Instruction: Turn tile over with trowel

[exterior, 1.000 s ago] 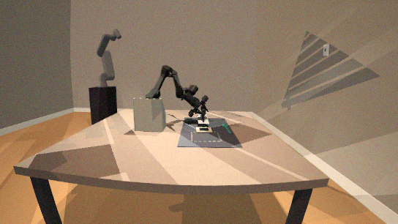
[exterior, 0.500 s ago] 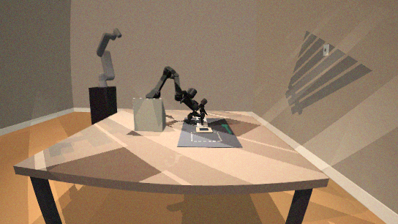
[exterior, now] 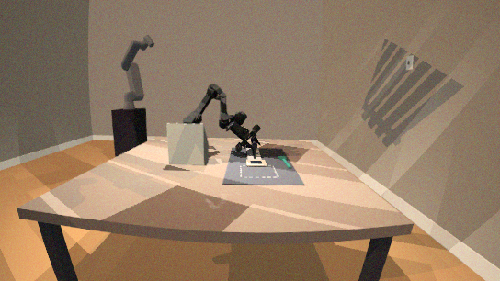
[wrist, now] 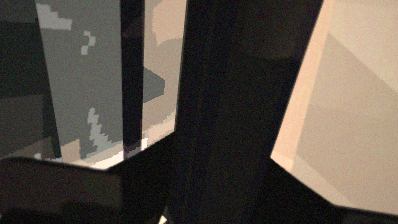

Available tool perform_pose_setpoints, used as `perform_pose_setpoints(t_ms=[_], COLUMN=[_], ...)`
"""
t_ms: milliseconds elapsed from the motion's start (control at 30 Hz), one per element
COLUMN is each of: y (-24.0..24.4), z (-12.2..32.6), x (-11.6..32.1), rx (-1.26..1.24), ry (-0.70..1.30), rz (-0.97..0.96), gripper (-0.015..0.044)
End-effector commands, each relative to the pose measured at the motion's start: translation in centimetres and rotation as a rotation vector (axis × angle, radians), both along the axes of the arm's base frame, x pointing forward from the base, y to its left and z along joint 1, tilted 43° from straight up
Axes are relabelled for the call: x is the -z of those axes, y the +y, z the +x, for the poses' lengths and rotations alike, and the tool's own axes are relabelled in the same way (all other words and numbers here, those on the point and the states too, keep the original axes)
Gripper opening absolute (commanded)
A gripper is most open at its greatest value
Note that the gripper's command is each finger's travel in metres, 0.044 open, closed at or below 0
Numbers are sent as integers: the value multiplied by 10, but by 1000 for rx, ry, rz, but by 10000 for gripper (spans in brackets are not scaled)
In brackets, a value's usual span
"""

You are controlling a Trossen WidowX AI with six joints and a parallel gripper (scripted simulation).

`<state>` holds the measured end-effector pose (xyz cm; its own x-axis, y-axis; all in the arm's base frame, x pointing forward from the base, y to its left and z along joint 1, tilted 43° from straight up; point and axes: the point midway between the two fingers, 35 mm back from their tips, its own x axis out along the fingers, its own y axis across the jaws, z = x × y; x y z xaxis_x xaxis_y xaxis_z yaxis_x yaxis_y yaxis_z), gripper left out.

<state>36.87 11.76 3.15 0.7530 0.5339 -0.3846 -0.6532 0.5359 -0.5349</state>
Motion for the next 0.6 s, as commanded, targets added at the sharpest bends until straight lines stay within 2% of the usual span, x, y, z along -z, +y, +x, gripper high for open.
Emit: perform_pose_setpoints(t_ms=[0, 567], y=[-7, -28], z=[1, 2], x=[6, 25], rx=[8, 8], ry=[5, 5], rz=[-3, -4], gripper=[0, 0])
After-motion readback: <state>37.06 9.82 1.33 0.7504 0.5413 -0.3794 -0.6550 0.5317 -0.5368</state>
